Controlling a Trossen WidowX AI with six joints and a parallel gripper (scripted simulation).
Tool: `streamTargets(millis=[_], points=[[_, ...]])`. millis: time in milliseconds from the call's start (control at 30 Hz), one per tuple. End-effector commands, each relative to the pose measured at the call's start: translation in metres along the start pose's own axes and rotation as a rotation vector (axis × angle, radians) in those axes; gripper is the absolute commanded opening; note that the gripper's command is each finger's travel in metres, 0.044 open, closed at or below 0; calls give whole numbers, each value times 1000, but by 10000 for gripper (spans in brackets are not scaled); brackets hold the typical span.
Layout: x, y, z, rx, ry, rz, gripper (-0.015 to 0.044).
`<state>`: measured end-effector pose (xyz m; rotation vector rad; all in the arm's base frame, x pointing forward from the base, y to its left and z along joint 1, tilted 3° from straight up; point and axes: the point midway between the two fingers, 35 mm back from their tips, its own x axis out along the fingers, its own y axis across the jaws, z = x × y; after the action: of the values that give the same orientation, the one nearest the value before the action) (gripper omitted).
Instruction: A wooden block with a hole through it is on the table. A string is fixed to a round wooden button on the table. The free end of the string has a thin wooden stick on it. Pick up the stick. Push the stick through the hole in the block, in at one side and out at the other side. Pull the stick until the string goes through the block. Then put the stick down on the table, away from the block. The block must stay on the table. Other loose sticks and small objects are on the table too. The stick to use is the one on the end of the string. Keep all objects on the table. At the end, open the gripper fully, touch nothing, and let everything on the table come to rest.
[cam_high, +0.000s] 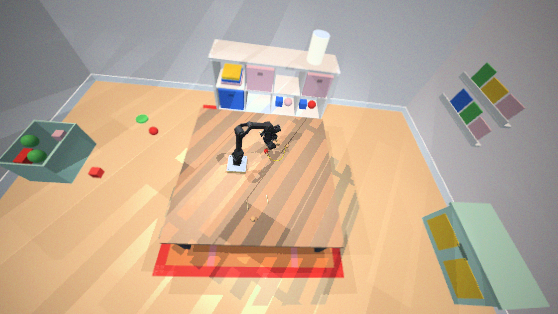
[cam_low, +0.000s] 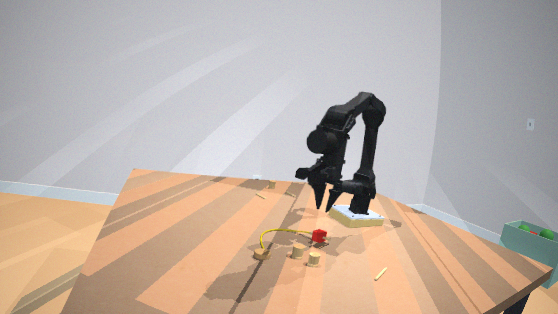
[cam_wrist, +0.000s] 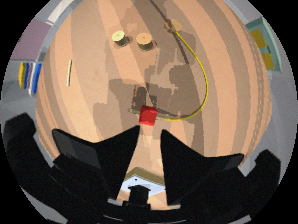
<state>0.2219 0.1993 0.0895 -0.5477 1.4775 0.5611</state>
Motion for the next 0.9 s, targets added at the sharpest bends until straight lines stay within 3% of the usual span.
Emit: streamTargets(millis=[0,533,867], points=[[2,17,-1,798,24,14,122],[2,31,-2,1671,45,1,122],[2,31,-2,1686,45,1,122]])
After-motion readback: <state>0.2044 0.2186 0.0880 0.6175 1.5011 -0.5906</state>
